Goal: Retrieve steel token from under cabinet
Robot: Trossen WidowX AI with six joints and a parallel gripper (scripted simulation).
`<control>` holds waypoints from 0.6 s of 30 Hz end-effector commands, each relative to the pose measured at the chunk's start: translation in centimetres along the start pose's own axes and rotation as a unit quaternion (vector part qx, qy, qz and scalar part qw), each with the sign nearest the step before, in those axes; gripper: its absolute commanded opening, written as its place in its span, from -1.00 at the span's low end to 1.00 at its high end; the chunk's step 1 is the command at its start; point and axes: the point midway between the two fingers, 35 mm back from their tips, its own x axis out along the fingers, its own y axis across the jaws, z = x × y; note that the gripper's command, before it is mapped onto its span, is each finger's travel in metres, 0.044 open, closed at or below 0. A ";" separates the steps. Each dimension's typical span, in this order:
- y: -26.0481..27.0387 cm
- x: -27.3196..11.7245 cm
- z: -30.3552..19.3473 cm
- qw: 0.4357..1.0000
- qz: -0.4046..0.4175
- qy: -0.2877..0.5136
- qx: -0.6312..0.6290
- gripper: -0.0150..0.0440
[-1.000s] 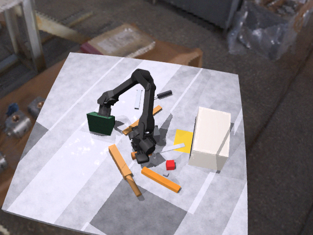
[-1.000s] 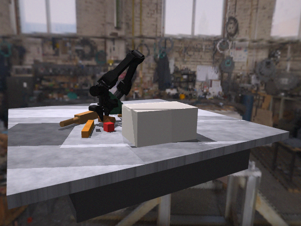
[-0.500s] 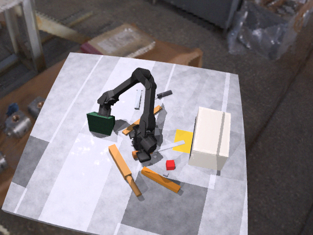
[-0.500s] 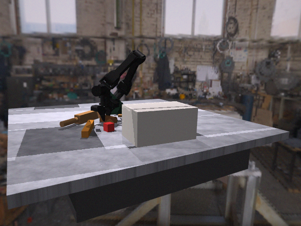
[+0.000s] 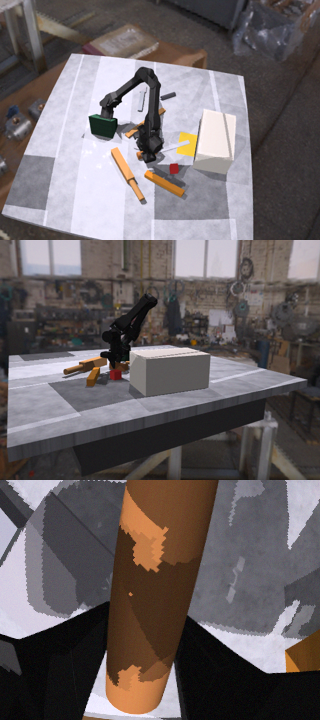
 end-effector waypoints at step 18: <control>1.9 -0.2 2.0 1.000 -0.002 -0.003 -0.002 -0.49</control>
